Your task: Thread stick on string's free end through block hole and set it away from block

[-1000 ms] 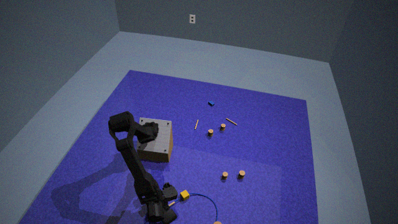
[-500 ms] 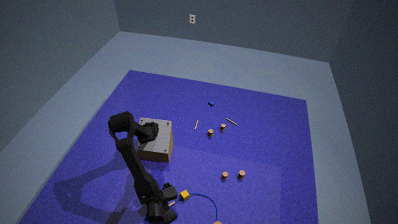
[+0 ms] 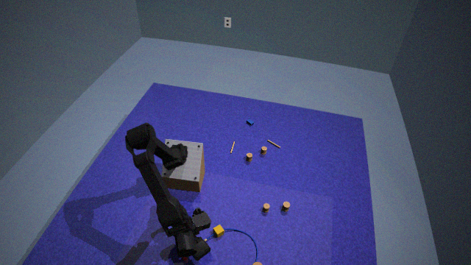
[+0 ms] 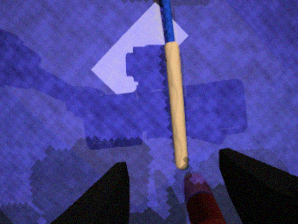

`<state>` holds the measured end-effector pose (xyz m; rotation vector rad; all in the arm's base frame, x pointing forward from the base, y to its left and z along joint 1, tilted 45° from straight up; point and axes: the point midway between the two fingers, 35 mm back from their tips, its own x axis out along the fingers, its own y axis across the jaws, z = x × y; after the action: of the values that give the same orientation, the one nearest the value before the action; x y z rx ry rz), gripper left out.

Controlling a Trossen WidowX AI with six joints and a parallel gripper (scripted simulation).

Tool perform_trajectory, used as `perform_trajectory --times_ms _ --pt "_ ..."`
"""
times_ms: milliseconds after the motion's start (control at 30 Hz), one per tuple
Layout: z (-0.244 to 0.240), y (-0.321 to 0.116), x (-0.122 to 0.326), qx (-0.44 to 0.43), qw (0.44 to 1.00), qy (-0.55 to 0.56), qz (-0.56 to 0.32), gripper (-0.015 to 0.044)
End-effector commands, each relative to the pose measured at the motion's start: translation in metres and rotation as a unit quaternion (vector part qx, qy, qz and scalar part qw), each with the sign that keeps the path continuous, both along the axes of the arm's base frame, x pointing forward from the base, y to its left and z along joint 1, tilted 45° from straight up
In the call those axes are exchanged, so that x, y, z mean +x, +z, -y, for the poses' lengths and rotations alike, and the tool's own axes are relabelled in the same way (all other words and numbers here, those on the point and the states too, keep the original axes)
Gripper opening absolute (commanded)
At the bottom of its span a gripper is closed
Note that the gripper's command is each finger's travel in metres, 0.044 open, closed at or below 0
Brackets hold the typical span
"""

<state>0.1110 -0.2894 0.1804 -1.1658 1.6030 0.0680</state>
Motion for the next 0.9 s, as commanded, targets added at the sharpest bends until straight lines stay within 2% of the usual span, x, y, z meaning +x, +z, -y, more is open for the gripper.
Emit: perform_trajectory --times_ms 0,100,300,400,867 --pt "-0.019 0.032 0.000 -0.021 1.000 0.000 0.011 0.0210" --pt "-0.019 0.032 0.000 -0.021 1.000 0.000 0.011 0.0210" --pt "-0.015 0.032 0.001 -0.027 1.000 0.003 0.015 0.0368" --pt "-0.029 0.046 0.002 -0.026 1.000 0.002 0.015 0.0440" --pt "-0.034 0.050 0.001 -0.025 1.000 0.004 0.014 0.0440"
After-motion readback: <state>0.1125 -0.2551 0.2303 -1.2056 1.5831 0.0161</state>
